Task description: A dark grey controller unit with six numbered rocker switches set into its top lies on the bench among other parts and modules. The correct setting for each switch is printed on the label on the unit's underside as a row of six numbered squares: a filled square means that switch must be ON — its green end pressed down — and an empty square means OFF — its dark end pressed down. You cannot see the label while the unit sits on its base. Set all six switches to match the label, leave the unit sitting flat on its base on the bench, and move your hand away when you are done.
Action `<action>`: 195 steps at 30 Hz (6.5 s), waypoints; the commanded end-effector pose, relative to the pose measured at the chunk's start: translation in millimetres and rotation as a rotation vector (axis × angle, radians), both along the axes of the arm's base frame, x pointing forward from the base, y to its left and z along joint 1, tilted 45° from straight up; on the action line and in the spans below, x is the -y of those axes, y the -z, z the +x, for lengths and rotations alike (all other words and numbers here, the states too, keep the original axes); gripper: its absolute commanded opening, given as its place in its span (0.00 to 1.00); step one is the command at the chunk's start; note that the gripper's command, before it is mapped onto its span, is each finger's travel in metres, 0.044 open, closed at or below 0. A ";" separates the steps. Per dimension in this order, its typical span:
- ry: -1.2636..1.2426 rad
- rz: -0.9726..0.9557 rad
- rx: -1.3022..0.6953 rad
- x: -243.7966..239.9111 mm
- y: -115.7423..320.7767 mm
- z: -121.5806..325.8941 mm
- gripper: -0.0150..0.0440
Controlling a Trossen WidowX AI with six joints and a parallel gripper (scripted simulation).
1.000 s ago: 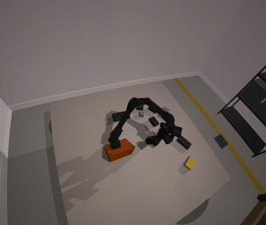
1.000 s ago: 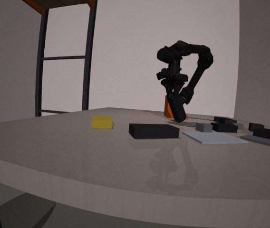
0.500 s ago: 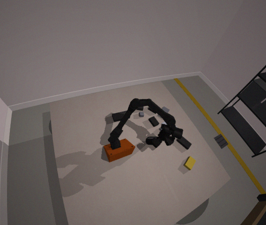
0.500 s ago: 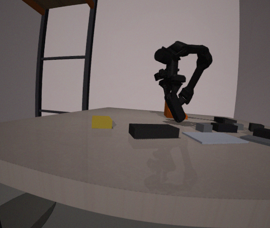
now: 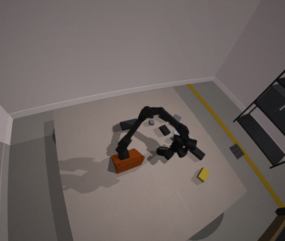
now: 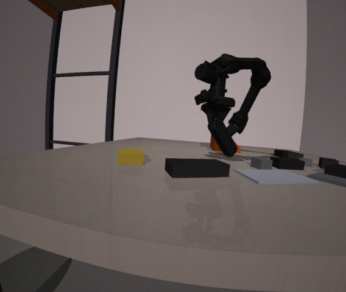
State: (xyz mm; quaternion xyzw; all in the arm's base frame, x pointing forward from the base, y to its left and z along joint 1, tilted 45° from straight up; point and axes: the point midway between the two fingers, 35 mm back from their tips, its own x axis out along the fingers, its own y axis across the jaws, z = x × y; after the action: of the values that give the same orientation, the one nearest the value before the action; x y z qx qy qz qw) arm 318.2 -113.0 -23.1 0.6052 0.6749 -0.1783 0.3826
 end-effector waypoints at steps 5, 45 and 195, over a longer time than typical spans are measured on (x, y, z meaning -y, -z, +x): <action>-0.016 0.015 -0.019 -6.4 10.8 -0.6 0.83; -0.016 0.015 -0.018 -6.5 41.7 6.2 0.83; -0.772 -0.123 1.142 -4.2 26.2 -18.1 0.25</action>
State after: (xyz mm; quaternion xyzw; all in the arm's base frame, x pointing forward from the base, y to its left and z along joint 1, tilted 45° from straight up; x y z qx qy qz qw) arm 306.2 -94.3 -53.5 0.4573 0.6345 0.1172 0.6120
